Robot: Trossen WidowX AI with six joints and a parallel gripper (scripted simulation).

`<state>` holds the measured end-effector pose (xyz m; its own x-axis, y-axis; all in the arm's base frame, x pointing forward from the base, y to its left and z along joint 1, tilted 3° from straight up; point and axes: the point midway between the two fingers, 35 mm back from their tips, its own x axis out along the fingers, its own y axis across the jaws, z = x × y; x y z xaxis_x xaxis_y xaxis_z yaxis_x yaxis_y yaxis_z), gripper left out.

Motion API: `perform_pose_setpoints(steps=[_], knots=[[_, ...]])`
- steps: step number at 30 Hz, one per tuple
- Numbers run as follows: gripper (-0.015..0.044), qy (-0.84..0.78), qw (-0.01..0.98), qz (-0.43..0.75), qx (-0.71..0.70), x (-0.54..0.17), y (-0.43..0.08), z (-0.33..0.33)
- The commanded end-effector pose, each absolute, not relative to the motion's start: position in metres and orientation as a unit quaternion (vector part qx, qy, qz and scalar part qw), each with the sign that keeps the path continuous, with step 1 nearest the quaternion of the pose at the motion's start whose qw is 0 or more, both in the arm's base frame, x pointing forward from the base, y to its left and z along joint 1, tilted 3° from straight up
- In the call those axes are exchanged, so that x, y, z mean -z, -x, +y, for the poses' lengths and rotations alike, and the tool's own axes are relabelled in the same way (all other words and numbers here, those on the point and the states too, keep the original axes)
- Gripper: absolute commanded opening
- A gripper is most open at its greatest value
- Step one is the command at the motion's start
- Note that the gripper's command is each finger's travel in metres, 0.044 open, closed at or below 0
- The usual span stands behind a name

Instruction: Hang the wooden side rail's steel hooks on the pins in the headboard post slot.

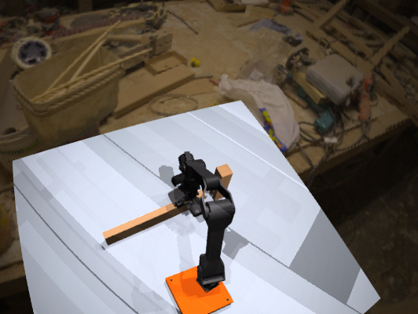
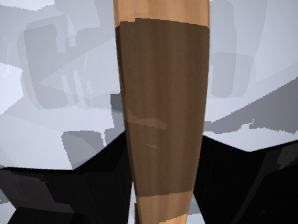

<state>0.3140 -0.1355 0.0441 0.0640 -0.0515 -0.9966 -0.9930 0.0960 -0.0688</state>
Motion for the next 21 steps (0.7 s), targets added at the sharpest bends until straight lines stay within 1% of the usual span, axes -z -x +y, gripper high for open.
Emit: perform_pose_setpoints(steps=[1, 21], knots=[[0.0000, 0.489, 0.541, 0.529, -0.434, -0.0443, -0.3176, -0.1360], [0.0000, 0.474, 0.555, 0.540, -0.419, -0.0457, -0.3268, -0.1377]])
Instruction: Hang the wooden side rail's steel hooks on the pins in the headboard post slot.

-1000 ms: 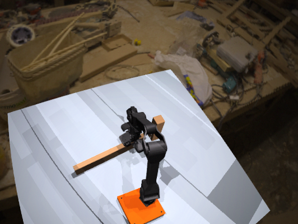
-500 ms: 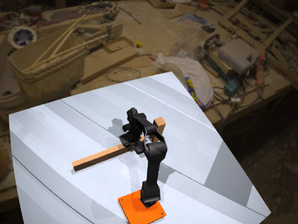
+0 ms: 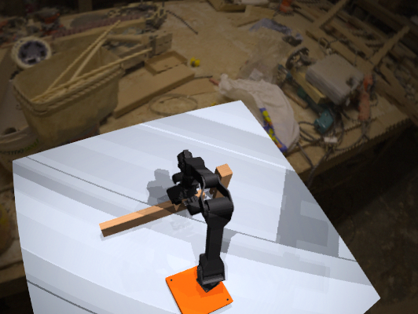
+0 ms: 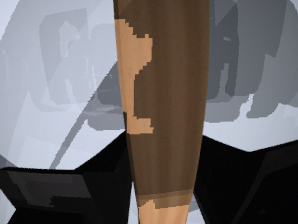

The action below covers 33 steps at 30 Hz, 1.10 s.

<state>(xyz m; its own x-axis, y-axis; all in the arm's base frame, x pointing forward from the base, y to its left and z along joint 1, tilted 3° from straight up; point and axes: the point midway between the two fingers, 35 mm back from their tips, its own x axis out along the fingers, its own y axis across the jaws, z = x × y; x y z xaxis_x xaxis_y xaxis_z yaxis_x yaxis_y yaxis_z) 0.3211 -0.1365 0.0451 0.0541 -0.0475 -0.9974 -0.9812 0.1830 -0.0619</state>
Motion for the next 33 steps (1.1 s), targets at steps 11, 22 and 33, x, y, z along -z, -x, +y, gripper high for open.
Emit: perform_pose_setpoints(steps=[11, 22, 33], knots=[[0.0000, 0.476, 0.548, 0.540, -0.426, -0.0454, -0.3240, -0.1370], [0.0000, 0.474, 0.555, 0.540, -0.419, -0.0460, -0.3240, -0.1370], [0.0000, 0.474, 0.555, 0.540, -0.419, -0.0479, -0.3239, -0.1369]])
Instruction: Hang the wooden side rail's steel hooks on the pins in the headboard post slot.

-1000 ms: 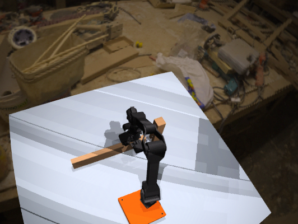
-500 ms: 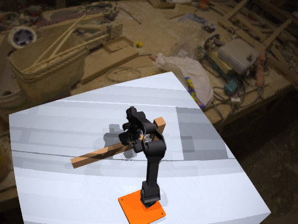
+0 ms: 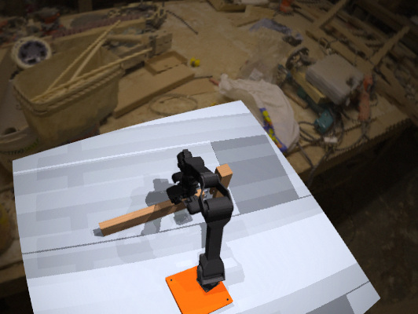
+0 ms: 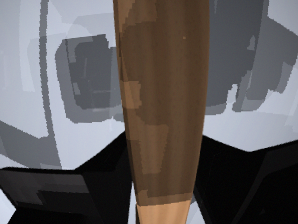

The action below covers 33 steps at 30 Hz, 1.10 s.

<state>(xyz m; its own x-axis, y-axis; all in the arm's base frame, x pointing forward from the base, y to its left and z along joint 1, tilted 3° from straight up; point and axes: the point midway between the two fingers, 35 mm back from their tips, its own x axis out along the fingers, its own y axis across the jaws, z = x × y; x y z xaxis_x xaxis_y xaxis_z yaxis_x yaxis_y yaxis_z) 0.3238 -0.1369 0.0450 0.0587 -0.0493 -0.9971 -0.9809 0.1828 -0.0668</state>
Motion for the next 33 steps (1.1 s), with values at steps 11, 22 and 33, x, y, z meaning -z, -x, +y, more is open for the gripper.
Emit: perform_pose_setpoints(steps=[11, 22, 33], knots=[[0.0000, 0.474, 0.555, 0.540, -0.419, -0.0497, -0.3238, -0.1368], [0.0000, 0.474, 0.555, 0.540, -0.419, -0.0515, -0.3237, -0.1367], [0.0000, 0.474, 0.555, 0.540, -0.419, -0.0534, -0.3235, -0.1366]])
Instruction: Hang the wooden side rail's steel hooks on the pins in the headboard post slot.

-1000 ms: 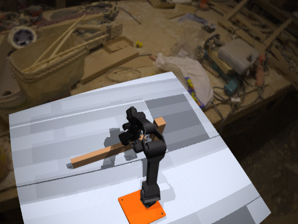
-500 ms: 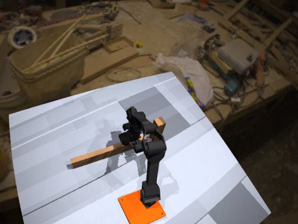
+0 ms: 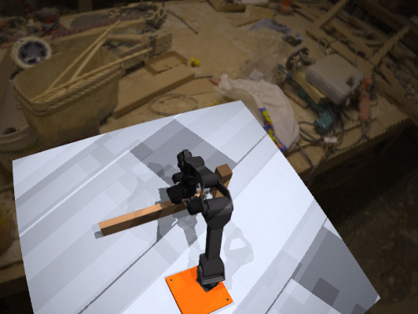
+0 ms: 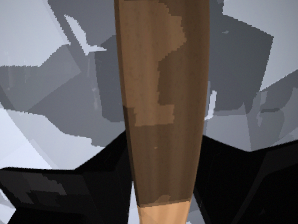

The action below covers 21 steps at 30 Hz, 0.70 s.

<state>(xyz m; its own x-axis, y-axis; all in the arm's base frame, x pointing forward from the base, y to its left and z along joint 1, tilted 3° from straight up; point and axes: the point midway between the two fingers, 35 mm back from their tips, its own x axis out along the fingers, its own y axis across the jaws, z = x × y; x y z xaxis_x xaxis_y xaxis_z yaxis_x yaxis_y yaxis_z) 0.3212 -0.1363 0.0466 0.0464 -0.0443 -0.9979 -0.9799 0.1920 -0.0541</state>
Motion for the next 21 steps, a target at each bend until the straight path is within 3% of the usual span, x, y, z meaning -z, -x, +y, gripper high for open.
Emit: perform_pose_setpoints(steps=[1, 21], knots=[[0.0000, 0.474, 0.555, 0.540, -0.419, -0.0535, -0.3235, -0.1366], [0.0000, 0.474, 0.555, 0.540, -0.419, -0.0569, -0.3233, -0.1365]])
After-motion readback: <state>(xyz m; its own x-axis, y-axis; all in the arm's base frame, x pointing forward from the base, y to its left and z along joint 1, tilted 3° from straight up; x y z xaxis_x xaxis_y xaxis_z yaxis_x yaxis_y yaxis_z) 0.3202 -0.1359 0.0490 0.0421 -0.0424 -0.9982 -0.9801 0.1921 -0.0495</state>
